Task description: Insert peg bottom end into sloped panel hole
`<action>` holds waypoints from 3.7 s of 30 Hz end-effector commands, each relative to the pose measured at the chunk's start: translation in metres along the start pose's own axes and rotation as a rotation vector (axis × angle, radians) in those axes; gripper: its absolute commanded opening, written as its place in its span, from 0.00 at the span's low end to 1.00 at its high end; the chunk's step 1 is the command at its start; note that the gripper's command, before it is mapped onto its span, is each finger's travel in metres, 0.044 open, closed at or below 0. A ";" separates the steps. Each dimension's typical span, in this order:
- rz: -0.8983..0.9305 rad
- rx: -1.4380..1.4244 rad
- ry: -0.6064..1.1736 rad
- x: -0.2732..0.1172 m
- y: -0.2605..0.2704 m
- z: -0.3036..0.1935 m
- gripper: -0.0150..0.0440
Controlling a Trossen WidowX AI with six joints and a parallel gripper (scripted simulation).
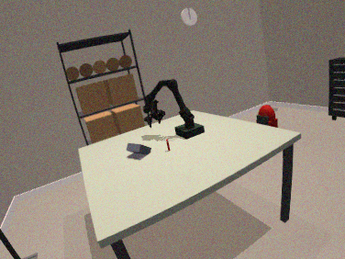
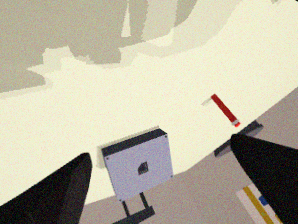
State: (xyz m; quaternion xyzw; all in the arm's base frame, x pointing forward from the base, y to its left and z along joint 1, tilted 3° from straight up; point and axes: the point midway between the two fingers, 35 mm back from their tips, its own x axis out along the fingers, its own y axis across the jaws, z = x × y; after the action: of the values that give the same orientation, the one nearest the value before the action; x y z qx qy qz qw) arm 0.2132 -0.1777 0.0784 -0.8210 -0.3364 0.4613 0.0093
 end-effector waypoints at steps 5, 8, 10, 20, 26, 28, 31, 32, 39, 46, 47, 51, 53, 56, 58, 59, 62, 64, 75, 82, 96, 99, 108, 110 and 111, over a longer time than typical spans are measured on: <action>-0.037 -0.061 -0.075 0.015 -0.010 -0.014 1.00; -0.050 -0.088 -0.101 0.021 -0.014 -0.020 1.00; -0.057 -0.106 -0.117 0.025 -0.016 -0.023 1.00; -0.090 -0.189 -0.198 0.045 -0.028 -0.039 1.00; -0.103 -0.222 -0.253 0.057 -0.034 -0.048 1.00; -0.107 -0.234 -0.270 0.060 -0.037 -0.050 1.00; -0.111 -0.252 -0.297 0.066 -0.040 -0.054 1.00; -0.112 -0.258 -0.305 0.068 -0.041 -0.056 1.00; -0.118 -0.300 -0.364 0.080 -0.051 -0.065 1.00; -0.119 -0.341 -0.419 0.093 -0.061 -0.074 1.00; -0.119 -0.347 -0.426 0.094 -0.062 -0.076 1.00; -0.118 -0.372 -0.456 0.101 -0.068 -0.081 1.00; -0.116 -0.384 -0.470 0.105 -0.071 -0.083 1.00; -0.113 -0.403 -0.491 0.110 -0.076 -0.087 1.00; -0.111 -0.416 -0.504 0.113 -0.080 -0.089 1.00; -0.110 -0.423 -0.511 0.115 -0.081 -0.090 1.00; -0.105 -0.443 -0.531 0.119 -0.087 -0.093 1.00; -0.101 -0.457 -0.543 0.123 -0.090 -0.095 1.00; -0.077 -0.534 -0.606 0.139 -0.112 -0.105 1.00; -0.058 -0.585 -0.637 0.149 -0.127 -0.111 1.00; -0.012 -0.687 -0.685 0.167 -0.158 -0.121 1.00; -0.001 -0.708 -0.692 0.171 -0.165 -0.123 1.00; 0.034 -0.773 -0.707 0.182 -0.187 -0.128 1.00; 0.039 -0.783 -0.709 0.184 -0.192 -0.129 1.00; 0.042 -0.787 -0.709 0.185 -0.194 -0.129 1.00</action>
State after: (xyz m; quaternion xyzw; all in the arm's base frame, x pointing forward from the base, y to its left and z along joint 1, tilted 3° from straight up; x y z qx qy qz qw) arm 0.2731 0.1081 0.0764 -0.5638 -0.4537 0.5515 -0.4149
